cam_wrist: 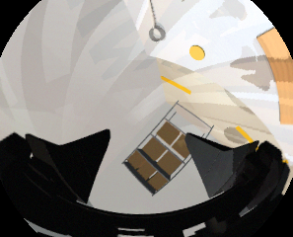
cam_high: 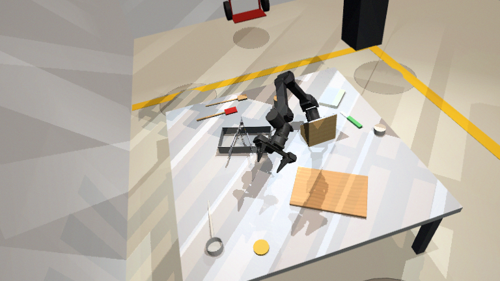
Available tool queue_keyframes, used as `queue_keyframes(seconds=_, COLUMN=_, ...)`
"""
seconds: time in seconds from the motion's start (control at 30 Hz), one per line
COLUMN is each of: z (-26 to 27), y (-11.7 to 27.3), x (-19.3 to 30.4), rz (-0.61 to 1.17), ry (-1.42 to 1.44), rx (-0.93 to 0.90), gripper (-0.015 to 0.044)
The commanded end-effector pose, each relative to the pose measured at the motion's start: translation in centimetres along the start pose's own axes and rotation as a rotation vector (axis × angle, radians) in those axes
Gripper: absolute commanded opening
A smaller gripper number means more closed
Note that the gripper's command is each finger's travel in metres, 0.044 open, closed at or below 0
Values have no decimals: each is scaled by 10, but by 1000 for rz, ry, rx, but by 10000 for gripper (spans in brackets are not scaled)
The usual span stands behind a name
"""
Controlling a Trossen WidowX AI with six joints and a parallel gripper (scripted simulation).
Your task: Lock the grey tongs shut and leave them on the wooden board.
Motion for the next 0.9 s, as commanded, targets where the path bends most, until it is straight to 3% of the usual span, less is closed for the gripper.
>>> queue_keyframes(seconds=0.0, z=42, y=1, x=-57, rz=-163, ry=-8, rx=18, gripper=440)
queue_keyframes(seconds=0.2, z=91, y=19, x=-147, rz=-390, ry=-34, rx=74, gripper=440)
queue_keyframes(seconds=0.43, z=133, y=65, x=-253, rz=-653, ry=-73, rx=174, gripper=440)
queue_keyframes(seconds=0.87, z=162, y=215, x=-418, rz=-1072, ry=-165, rx=459, gripper=440)
Point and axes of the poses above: the point midway between the two fingers, 35 mm back from their tips, its own y axis back along the fingers, its own z axis across the jaws, x = y × z, the point moved 3 cm from there along y, back along the fingers, and after that the axes turned 6 degrees about -y, right-handed, at the moved point
